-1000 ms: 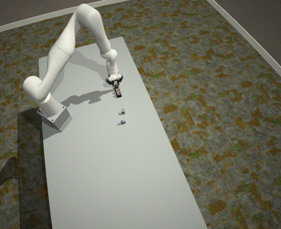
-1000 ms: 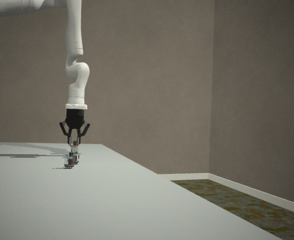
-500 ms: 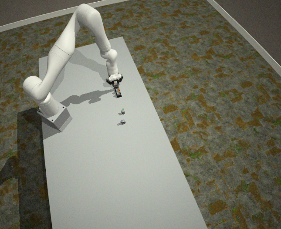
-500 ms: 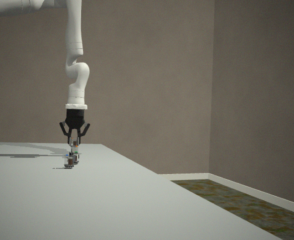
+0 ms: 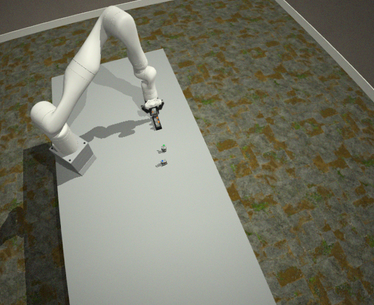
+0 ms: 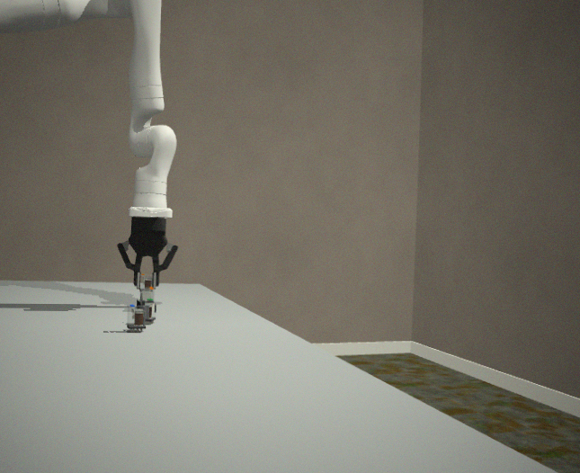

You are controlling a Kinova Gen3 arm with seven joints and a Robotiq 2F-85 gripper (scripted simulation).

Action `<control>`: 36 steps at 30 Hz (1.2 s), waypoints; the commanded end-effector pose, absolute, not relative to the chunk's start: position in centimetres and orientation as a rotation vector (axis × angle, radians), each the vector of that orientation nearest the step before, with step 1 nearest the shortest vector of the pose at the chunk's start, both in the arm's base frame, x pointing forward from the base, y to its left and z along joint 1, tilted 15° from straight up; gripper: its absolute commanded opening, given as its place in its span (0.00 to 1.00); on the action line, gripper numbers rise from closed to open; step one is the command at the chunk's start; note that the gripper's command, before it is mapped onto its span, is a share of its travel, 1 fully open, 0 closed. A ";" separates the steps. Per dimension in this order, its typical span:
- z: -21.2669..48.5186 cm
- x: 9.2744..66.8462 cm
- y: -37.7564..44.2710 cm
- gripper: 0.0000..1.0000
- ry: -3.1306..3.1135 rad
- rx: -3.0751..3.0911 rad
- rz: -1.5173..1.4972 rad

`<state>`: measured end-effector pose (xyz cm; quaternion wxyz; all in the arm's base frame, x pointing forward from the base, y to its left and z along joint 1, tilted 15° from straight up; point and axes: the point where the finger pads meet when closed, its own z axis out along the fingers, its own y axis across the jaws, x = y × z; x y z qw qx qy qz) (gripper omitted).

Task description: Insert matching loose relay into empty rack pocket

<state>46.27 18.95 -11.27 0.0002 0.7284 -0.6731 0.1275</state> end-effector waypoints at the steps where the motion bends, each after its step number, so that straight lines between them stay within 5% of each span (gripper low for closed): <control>1: -11.5 46.3 18.9 0.00 -2.114 2.288 0.401; 36: -12.2 46.4 18.8 0.00 -2.114 2.288 0.401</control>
